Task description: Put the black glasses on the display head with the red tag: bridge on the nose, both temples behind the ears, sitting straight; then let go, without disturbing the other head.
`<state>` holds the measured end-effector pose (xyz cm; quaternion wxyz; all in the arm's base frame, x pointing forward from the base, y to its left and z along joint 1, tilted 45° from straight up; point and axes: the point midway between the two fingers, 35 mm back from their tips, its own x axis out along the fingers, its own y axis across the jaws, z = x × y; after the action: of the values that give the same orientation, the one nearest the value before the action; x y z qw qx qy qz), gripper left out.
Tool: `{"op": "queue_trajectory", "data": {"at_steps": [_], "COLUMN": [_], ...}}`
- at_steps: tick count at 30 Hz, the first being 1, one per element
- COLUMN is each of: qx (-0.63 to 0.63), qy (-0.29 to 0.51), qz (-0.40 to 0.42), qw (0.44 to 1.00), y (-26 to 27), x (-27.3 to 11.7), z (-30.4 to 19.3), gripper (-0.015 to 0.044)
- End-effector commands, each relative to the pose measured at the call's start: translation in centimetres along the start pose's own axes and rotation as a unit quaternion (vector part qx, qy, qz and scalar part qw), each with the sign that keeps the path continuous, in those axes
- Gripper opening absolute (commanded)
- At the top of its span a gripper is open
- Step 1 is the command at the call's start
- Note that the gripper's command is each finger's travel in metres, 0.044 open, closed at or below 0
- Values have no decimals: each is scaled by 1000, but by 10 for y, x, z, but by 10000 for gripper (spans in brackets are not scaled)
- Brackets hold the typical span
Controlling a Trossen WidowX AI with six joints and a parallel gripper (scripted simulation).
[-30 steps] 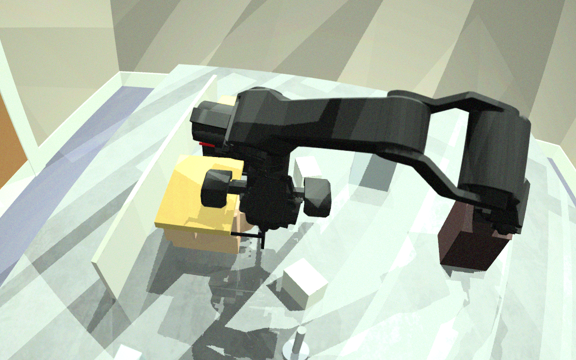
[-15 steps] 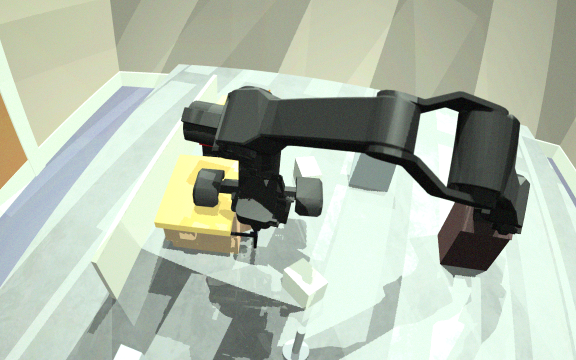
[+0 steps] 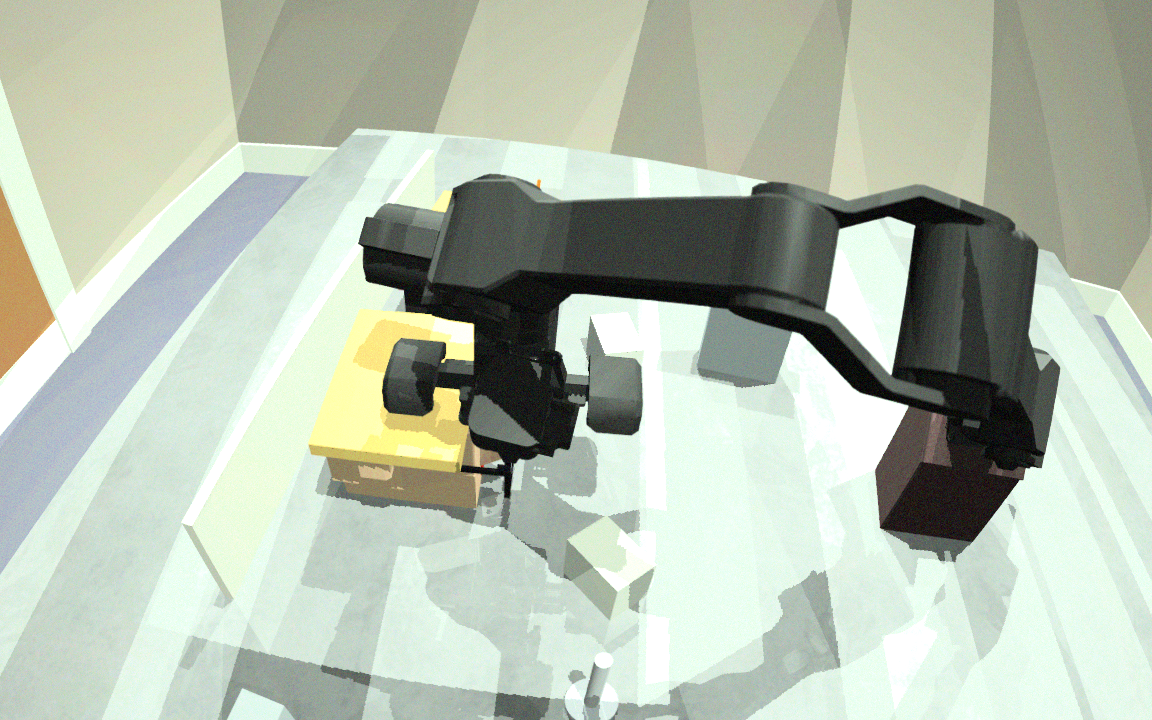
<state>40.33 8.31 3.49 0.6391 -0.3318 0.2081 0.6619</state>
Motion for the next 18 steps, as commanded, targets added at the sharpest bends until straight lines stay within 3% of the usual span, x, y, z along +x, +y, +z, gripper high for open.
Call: {"op": "queue_trajectory", "data": {"at_steps": [1,5,9,18], "qx": [2,2,-1,0], "qy": [-1,-1,0,0], "qz": [0,0,0,1], "qw": [1000,1000,1000,1000], "y": [0,0,0,0], "x": [2,4,3,0], "z": [0,0,0,0], "gripper": [0,0,105,107]}}
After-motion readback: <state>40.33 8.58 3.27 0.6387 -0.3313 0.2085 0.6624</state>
